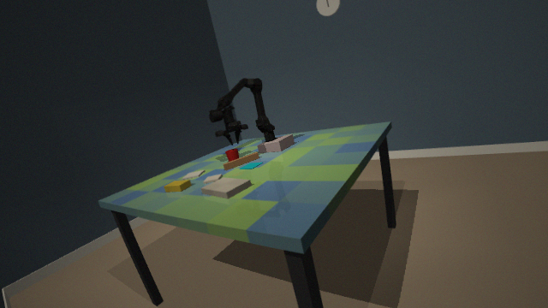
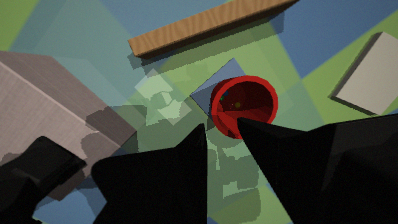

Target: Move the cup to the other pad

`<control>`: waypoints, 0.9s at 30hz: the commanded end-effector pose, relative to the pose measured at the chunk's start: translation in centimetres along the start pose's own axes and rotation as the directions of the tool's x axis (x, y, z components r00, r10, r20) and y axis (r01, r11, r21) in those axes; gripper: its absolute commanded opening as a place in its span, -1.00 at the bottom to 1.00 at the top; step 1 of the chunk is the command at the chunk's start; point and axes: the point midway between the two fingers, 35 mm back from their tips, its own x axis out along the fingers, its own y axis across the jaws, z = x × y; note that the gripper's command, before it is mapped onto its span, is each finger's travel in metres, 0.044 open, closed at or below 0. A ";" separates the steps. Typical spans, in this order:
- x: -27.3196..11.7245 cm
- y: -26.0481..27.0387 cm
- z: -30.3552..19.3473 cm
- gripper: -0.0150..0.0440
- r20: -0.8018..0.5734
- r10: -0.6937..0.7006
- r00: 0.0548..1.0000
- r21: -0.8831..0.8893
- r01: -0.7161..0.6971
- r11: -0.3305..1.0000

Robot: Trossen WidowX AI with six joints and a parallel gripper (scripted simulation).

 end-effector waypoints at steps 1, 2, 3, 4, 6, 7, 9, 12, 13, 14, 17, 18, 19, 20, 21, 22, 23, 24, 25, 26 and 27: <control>0.1 0.0 0.0 0.01 -0.007 0.010 1.000 -0.012 -0.010 1.000; 0.2 0.0 0.0 0.01 -0.007 0.010 1.000 -0.012 -0.010 1.000; 0.3 0.0 0.0 0.01 -0.007 0.010 1.000 -0.012 -0.010 1.000; 0.4 0.0 0.0 0.01 -0.007 0.010 1.000 -0.012 -0.010 1.000; 0.7 -0.1 0.0 0.01 -0.007 0.010 1.000 -0.012 -0.010 1.000; 0.9 -0.1 0.0 0.01 -0.007 0.010 1.000 -0.012 -0.010 1.000; 1.2 -0.1 0.0 0.01 -0.007 0.010 1.000 -0.012 -0.010 1.000; 1.7 -0.1 0.0 0.01 -0.007 0.010 1.000 -0.012 -0.010 1.000; 1.9 -0.1 0.0 0.01 -0.007 0.010 1.000 -0.012 -0.010 1.000; 2.1 -0.2 0.0 0.01 -0.007 0.010 1.000 -0.012 -0.010 1.000; 2.6 -0.2 0.0 0.01 -0.007 0.010 1.000 -0.012 -0.010 1.000; 2.7 -0.2 0.0 0.01 -0.007 0.010 1.000 -0.012 -0.010 1.000; 2.9 -0.2 0.0 0.01 -0.007 0.010 1.000 -0.012 -0.010 1.000; 3.1 -0.2 0.0 0.01 -0.007 0.010 1.000 -0.012 -0.010 1.000; 3.2 -0.2 0.0 0.01 -0.007 0.010 1.000 -0.012 -0.010 1.000; 3.4 -0.2 0.0 0.01 -0.007 0.010 1.000 -0.012 -0.010 1.000; 3.5 -0.2 0.0 0.01 -0.007 0.010 1.000 -0.012 -0.010 1.000; 3.7 -0.2 0.0 0.01 -0.007 0.010 1.000 -0.012 -0.010 1.000; 3.9 -0.2 0.0 0.01 -0.007 0.010 1.000 -0.012 -0.010 1.000; 4.0 -0.2 0.0 0.01 -0.007 0.010 1.000 -0.012 -0.010 1.000; 4.2 -0.2 0.0 0.01 -0.007 0.010 1.000 -0.012 -0.010 1.000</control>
